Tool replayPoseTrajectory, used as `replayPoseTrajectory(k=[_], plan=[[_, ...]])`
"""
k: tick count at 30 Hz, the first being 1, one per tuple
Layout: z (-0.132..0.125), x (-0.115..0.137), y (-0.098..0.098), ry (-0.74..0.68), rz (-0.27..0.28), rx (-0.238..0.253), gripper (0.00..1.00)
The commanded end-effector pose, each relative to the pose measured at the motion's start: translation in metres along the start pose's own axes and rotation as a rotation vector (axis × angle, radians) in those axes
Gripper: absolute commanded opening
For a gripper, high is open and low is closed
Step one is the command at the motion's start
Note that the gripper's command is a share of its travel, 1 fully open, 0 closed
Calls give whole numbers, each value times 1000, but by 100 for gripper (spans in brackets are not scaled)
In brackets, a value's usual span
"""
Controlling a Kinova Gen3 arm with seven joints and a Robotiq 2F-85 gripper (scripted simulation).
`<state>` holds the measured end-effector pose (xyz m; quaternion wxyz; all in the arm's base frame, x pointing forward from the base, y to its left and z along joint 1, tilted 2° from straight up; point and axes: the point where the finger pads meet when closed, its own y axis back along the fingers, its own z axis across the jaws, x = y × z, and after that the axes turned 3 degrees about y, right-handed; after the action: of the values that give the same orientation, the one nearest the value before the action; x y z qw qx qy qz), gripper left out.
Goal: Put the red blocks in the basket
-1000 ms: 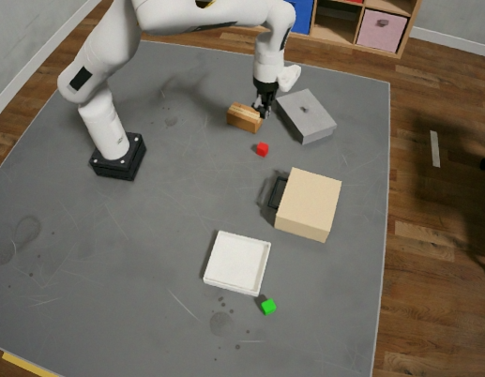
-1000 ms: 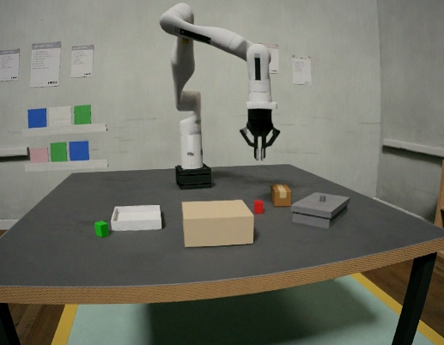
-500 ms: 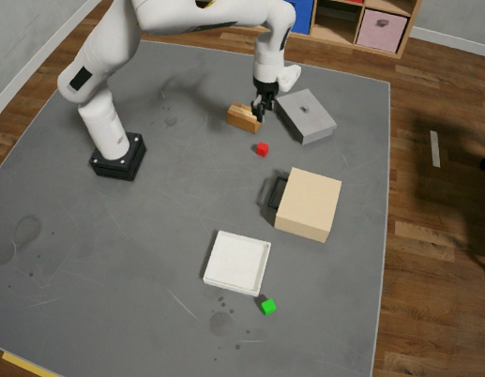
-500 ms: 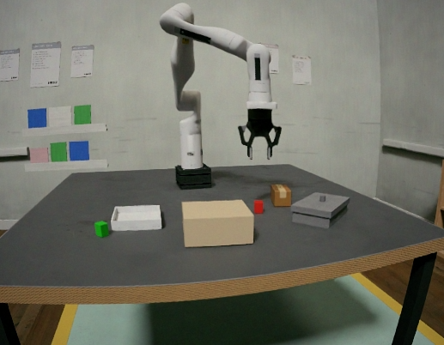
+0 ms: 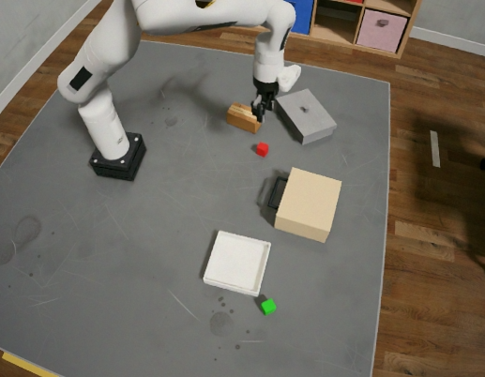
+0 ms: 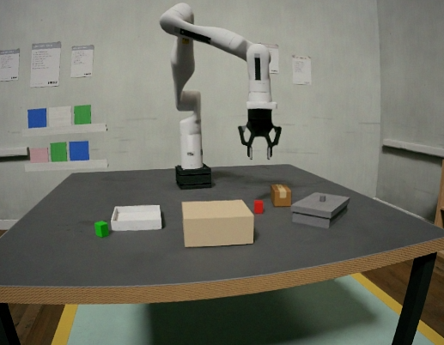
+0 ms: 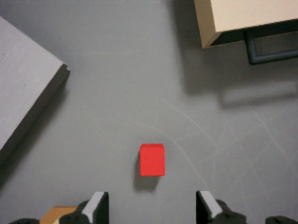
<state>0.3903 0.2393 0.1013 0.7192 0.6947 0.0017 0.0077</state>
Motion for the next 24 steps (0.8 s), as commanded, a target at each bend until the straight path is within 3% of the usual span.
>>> replayPoseTrajectory(k=[1,14,24], plan=[[0,0,1,0,2,1,59],[0,0,-5,1,1,0,59],[0,1,-28,1,1,0,59]])
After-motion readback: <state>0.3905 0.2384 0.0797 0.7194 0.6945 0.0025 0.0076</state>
